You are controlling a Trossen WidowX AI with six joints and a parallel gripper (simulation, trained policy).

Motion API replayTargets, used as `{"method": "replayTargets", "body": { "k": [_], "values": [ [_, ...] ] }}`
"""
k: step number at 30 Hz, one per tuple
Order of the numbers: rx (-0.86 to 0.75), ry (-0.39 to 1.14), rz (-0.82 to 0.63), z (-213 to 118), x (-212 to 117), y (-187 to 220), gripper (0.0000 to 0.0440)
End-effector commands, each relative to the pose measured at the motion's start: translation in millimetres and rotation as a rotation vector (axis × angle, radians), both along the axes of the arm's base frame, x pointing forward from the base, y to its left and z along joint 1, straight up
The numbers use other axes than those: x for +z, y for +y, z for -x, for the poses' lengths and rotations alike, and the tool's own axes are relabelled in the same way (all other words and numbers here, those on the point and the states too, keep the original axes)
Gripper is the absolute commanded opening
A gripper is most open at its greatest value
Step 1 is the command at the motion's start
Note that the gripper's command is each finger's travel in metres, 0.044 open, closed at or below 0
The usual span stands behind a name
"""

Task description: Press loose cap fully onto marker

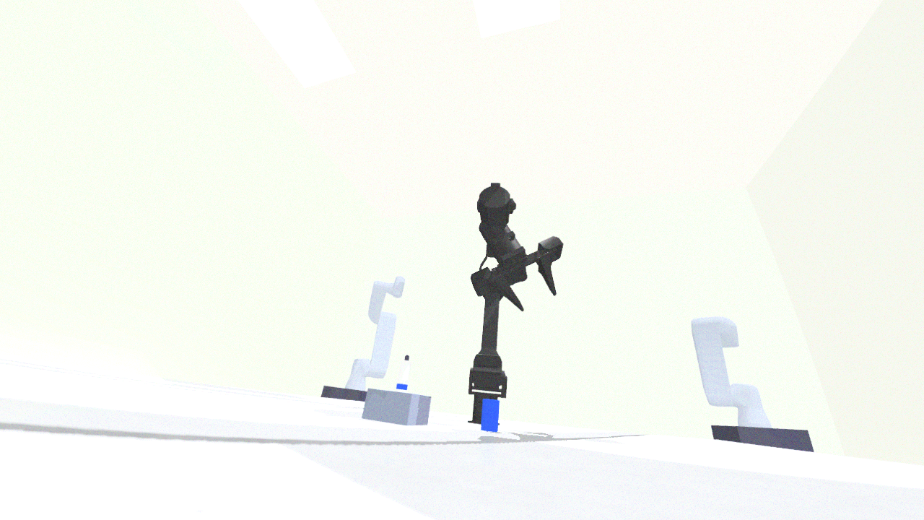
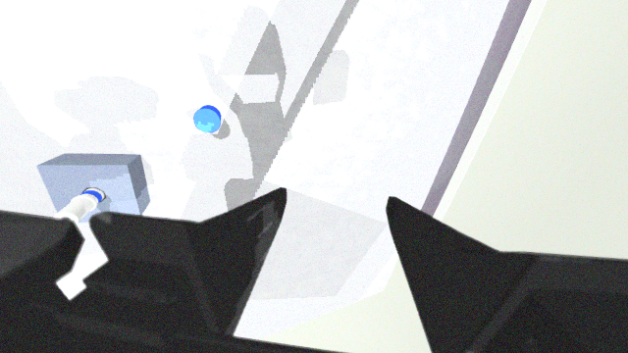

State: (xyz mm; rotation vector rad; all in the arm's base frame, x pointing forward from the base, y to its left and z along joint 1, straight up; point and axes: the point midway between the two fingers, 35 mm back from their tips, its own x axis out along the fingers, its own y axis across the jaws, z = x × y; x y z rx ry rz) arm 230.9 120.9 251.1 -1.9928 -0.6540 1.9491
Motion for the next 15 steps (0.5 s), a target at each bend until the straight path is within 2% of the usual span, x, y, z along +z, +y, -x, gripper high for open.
{"method": "replayTargets", "body": {
  "k": [1,15],
  "values": [
    [-0.003,0.008,0.032,-5,-7,-8,0.0309],
    [-0.024,0.048,0.132,-17,-29,-31,0.0308]
  ]
}}
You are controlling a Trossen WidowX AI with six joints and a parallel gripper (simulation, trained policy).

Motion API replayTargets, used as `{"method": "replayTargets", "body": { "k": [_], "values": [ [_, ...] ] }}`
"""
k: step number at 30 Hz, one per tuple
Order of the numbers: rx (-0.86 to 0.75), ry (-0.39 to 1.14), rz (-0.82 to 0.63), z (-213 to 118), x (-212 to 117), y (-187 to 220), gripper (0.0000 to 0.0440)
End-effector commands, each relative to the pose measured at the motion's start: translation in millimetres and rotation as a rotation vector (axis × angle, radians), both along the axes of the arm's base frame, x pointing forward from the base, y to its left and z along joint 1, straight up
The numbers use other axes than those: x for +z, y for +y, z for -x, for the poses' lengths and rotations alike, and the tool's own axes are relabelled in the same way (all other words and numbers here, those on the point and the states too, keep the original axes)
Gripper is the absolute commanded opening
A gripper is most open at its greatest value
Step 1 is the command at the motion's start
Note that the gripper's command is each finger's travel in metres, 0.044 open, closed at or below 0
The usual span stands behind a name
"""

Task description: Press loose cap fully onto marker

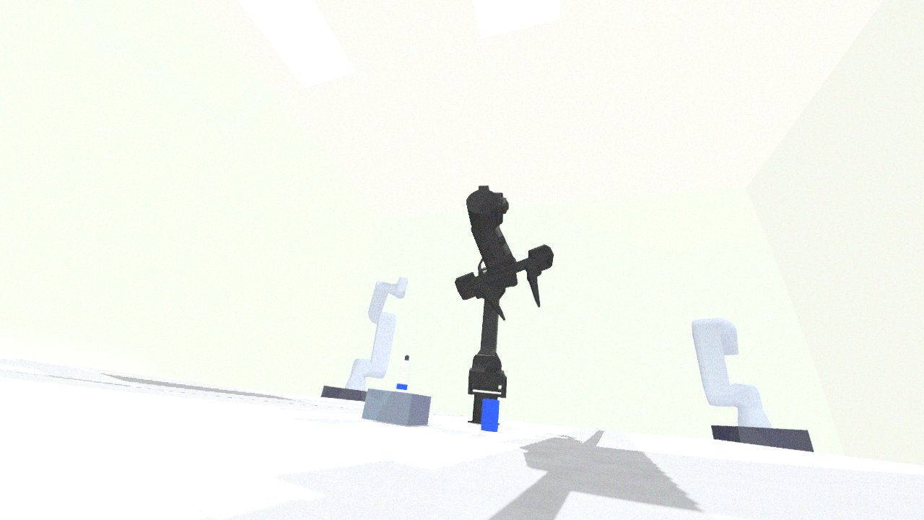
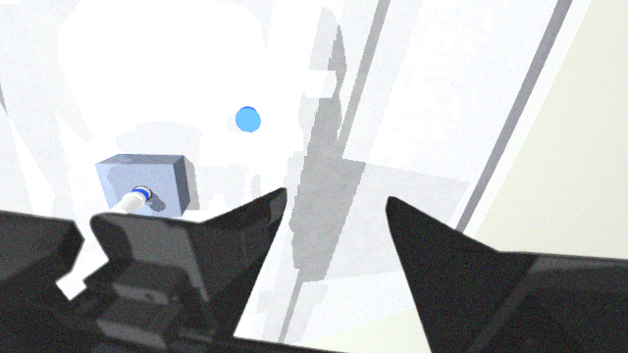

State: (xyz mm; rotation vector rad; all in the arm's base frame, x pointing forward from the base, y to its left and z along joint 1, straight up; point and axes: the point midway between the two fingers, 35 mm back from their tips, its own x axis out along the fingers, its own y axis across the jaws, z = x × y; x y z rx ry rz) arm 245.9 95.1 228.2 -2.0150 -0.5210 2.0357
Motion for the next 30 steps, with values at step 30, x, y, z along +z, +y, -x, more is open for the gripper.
{"method": "replayTargets", "body": {
  "k": [30],
  "values": [
    [0.025,0.164,0.232,2,-57,-42,0.0305]
  ]
}}
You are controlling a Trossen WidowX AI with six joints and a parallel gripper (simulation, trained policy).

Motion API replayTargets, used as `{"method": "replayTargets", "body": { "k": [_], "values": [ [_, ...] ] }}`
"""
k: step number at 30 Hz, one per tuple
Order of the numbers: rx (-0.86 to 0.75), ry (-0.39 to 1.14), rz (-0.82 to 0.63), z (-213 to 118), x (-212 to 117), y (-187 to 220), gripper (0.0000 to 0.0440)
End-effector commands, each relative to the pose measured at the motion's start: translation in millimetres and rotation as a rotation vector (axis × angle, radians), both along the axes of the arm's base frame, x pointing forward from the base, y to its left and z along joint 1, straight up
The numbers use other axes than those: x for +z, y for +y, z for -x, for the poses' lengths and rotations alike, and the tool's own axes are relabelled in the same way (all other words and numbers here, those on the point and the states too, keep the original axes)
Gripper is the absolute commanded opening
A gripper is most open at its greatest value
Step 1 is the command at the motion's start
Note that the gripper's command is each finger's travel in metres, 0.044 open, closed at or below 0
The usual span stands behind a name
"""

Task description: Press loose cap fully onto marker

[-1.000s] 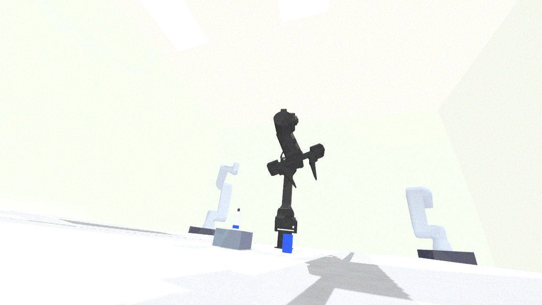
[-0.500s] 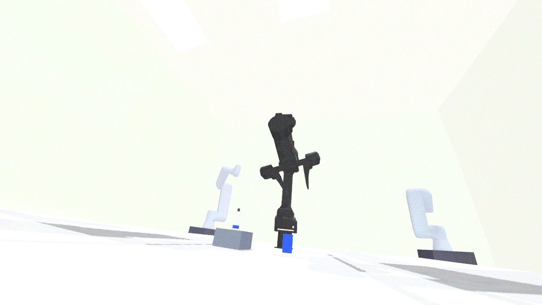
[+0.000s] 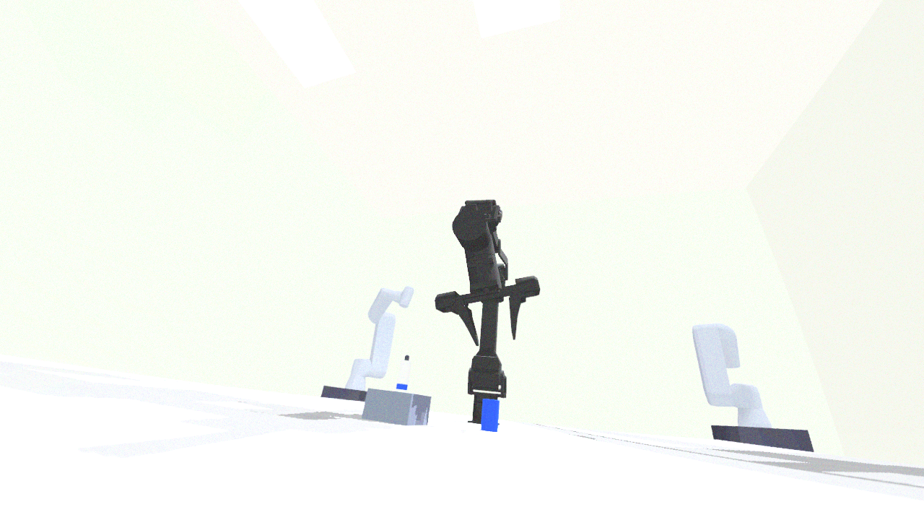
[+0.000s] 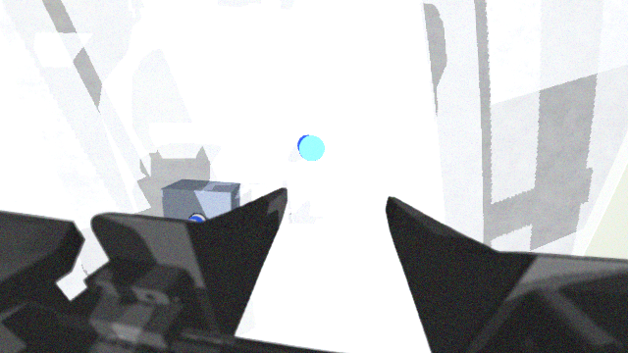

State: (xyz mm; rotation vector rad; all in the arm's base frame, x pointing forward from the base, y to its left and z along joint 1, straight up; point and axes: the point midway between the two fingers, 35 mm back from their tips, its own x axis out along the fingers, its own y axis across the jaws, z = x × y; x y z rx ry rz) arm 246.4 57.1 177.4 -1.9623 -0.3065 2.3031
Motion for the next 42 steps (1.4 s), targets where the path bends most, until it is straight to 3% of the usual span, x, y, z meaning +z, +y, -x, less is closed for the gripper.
{"method": "replayTargets", "body": {
  "k": [1,19,42],
  "values": [
    [0.012,0.032,0.029,4,-8,-4,0.0305],
    [0.064,0.116,0.134,13,-43,-13,0.0299],
    [0.149,0.104,0.204,18,-94,-7,0.0278]
  ]
}}
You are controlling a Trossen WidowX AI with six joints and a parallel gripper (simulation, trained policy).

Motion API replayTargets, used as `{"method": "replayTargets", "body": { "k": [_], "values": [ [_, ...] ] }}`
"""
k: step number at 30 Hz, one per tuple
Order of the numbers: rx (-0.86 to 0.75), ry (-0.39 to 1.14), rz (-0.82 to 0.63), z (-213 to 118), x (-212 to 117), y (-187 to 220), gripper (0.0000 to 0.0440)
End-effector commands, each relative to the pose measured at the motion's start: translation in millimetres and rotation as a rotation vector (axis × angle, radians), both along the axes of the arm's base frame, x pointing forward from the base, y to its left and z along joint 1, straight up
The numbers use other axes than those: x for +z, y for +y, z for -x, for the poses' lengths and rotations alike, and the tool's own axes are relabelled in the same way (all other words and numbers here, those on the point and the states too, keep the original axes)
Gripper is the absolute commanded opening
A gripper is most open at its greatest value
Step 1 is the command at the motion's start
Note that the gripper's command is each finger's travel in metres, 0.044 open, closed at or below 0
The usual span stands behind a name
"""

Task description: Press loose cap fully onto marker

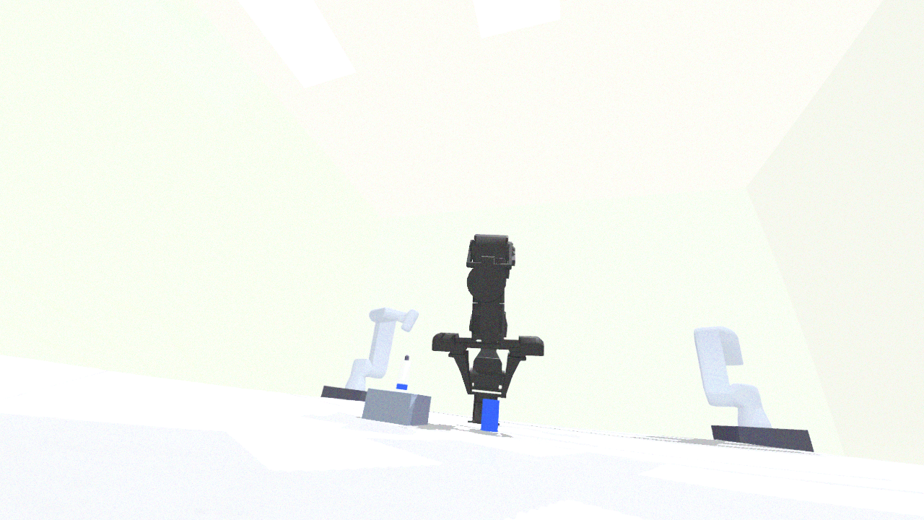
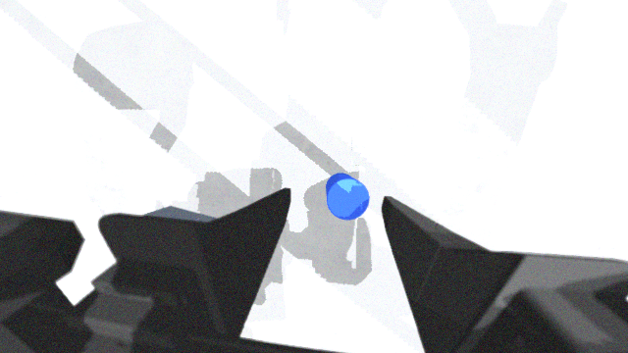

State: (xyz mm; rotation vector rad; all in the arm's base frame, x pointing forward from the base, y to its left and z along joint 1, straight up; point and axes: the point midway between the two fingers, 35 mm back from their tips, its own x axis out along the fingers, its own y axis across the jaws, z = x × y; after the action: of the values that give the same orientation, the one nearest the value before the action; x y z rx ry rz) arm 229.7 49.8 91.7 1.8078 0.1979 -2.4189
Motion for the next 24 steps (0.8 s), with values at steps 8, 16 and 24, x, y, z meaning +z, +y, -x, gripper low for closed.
{"method": "replayTargets", "body": {
  "k": [8,16,24],
  "values": [
    [0.040,-0.009,0.016,4,-26,3,0.0272],
    [0.061,-0.023,0.026,7,-39,4,0.0241],
    [0.075,-0.079,0.030,3,-33,5,0.0068]
  ]
}}
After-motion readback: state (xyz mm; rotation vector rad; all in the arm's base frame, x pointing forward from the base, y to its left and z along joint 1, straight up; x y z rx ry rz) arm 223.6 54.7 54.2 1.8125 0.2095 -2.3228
